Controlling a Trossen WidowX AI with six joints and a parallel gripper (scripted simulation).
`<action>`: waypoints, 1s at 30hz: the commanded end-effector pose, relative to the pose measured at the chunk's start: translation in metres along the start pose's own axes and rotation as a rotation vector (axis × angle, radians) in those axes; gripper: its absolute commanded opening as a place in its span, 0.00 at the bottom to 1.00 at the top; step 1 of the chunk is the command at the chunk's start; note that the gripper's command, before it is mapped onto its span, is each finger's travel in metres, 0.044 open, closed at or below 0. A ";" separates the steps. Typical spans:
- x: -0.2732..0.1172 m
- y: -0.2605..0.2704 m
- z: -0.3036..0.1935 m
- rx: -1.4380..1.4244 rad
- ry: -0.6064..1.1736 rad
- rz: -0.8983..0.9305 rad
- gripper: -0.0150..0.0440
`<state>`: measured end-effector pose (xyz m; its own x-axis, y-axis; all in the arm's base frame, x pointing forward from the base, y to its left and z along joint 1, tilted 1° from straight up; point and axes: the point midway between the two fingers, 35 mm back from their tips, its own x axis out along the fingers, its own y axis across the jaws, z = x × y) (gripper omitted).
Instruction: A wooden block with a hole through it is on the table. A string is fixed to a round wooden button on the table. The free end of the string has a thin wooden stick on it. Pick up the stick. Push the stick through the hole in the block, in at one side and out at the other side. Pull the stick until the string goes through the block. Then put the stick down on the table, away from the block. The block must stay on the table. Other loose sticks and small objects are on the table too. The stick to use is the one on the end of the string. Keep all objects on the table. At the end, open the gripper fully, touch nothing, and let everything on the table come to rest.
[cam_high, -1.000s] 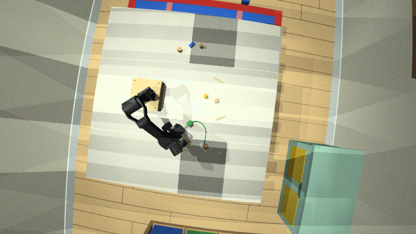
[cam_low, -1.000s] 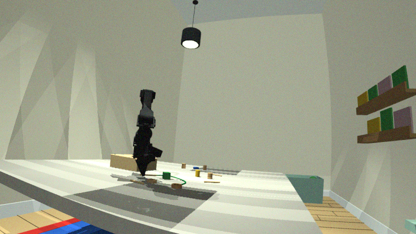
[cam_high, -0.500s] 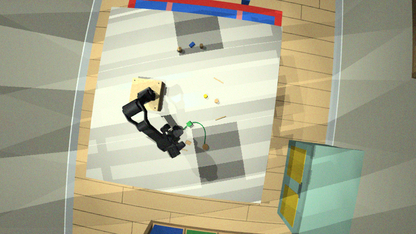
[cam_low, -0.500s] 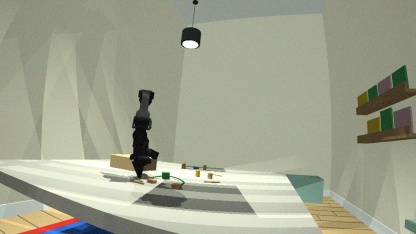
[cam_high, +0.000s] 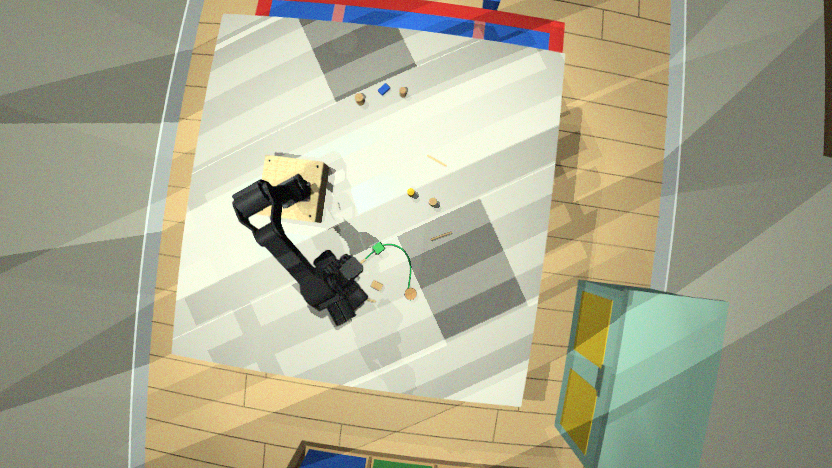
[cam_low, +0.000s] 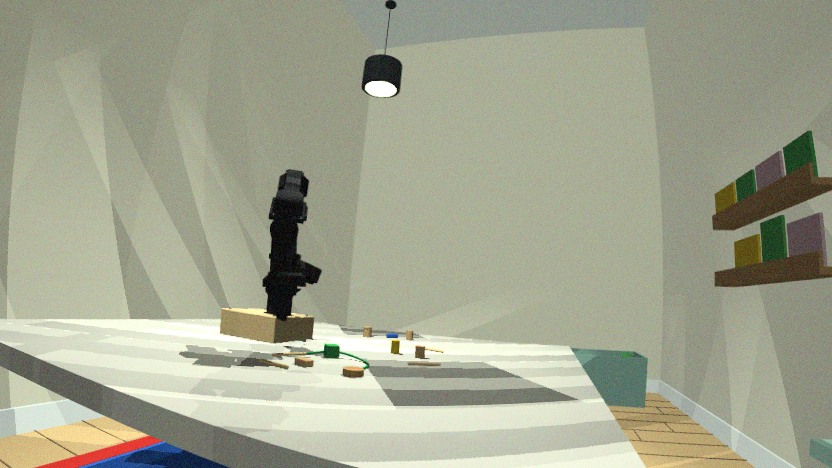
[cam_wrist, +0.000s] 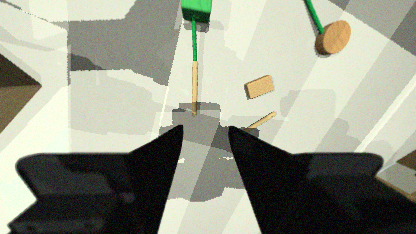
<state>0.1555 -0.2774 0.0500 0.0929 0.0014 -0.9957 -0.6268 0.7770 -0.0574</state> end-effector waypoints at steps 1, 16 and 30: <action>-0.003 0.006 0.001 -0.001 -0.005 0.026 0.61; -0.024 0.001 0.002 0.001 -0.002 0.009 1.00; -0.024 0.000 0.002 0.001 0.000 0.001 1.00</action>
<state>0.1547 -0.2765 0.0741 0.0921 0.0028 -0.9957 -0.6262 0.7776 -0.0557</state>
